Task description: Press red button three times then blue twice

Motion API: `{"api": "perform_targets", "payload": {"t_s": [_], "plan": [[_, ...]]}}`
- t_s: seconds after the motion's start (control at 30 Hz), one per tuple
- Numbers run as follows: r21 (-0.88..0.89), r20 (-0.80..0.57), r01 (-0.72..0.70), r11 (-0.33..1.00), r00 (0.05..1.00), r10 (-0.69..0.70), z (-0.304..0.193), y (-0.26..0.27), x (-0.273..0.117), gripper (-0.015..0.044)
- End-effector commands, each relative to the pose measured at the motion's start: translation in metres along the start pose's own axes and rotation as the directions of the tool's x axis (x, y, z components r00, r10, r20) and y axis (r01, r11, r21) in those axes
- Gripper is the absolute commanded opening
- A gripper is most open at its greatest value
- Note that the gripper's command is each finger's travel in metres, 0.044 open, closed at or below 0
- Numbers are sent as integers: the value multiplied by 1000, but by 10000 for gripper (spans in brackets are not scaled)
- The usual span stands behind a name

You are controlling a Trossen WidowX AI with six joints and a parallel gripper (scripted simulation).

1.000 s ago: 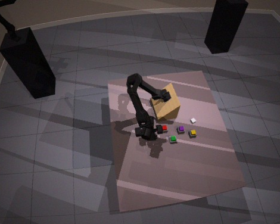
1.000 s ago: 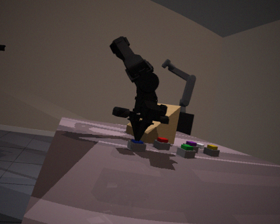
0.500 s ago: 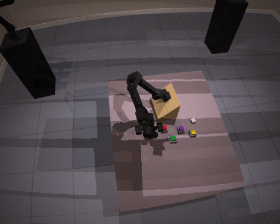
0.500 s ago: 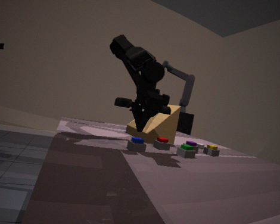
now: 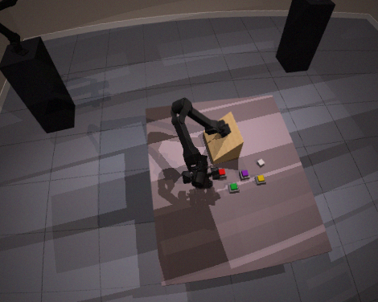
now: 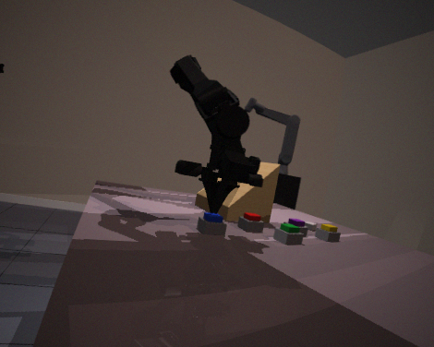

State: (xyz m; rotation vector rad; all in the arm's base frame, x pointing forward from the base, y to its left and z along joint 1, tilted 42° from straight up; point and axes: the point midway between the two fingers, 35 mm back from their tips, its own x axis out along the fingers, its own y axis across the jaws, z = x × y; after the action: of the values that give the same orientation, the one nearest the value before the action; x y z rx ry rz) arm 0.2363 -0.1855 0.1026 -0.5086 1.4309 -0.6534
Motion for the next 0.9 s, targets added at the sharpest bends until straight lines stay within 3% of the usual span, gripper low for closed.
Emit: {"api": "perform_targets", "payload": {"t_s": [0.0,0.73,0.87], "plan": [[-9,-3,-6,1000,1000,6,-1,2,7,20],[-10,-3,-5,1000,1000,5,-2,2,13,20],[-9,-3,-6,1000,1000,6,-1,2,-19,20]]}}
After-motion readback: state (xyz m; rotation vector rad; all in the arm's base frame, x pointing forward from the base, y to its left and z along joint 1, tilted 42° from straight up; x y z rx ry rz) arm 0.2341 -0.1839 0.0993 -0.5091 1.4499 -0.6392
